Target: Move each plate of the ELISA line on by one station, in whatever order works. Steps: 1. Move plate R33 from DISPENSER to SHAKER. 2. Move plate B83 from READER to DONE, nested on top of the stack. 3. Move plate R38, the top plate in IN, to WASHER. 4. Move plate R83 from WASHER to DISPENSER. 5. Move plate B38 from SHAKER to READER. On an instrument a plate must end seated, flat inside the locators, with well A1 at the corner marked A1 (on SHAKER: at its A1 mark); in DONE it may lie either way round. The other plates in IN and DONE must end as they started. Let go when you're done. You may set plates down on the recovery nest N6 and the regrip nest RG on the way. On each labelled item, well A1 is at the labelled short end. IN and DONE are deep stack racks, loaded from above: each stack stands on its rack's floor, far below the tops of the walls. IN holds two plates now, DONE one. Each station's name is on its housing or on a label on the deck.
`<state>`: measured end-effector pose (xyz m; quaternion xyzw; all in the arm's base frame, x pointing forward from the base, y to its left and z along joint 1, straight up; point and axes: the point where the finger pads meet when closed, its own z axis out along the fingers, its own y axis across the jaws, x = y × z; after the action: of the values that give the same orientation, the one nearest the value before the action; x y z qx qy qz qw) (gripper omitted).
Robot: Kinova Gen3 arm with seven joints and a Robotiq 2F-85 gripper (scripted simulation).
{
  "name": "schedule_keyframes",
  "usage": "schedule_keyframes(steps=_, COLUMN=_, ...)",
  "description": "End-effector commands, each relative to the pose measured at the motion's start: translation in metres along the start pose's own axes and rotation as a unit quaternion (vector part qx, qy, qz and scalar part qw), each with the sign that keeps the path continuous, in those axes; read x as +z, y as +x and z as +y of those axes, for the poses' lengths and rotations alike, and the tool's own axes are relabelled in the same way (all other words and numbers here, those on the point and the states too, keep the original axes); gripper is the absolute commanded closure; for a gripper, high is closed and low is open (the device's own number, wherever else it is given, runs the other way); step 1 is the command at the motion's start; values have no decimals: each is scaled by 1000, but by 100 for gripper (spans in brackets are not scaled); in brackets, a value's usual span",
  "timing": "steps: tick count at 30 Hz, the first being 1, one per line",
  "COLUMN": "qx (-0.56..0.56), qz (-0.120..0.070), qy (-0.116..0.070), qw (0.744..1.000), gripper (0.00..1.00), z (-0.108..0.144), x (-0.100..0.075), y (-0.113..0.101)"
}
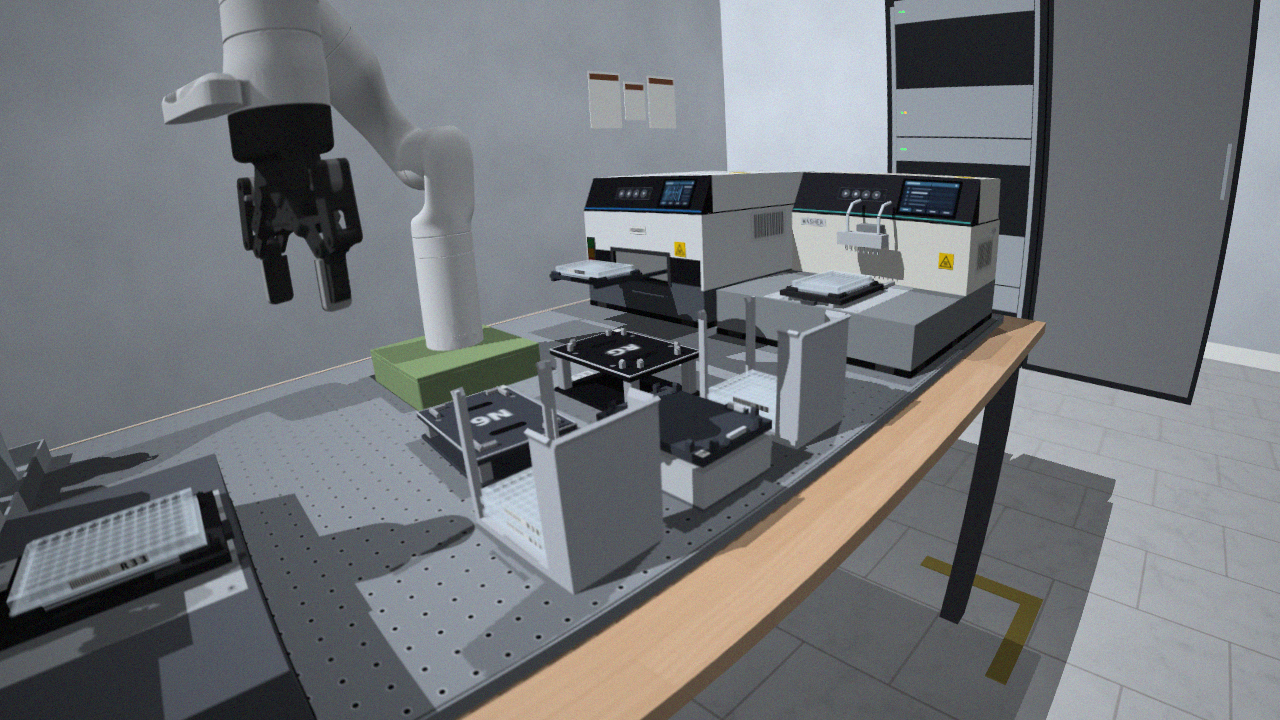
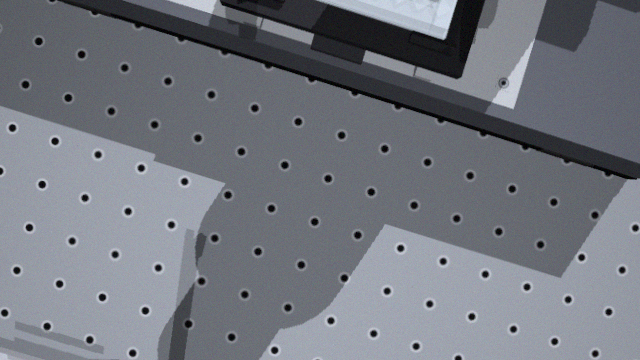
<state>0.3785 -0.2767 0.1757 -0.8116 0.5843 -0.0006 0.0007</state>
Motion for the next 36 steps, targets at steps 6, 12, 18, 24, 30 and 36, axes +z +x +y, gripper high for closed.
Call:
schedule_keyframes(steps=6, qx=53, qz=-6, qy=0, qw=999, gripper=0, z=0, x=1, y=24)
schedule_keyframes(steps=12, qx=44, qz=0, qy=-2, qw=999, gripper=0, z=6, x=2, y=47)
schedule_keyframes(steps=18, qx=44, qz=0, qy=-2, qw=999, gripper=0, z=8, x=2, y=60)
schedule_keyframes(steps=24, qx=92, qz=-6, qy=0, qw=996, gripper=0, z=10, x=2, y=76)
schedule_keyframes(steps=30, qx=92, qz=0, qy=-2, qw=996, gripper=0, z=17, x=2, y=99)
schedule_keyframes(steps=36, qx=92, qz=-1, qy=-2, qw=996, gripper=0, z=20, x=2, y=111)
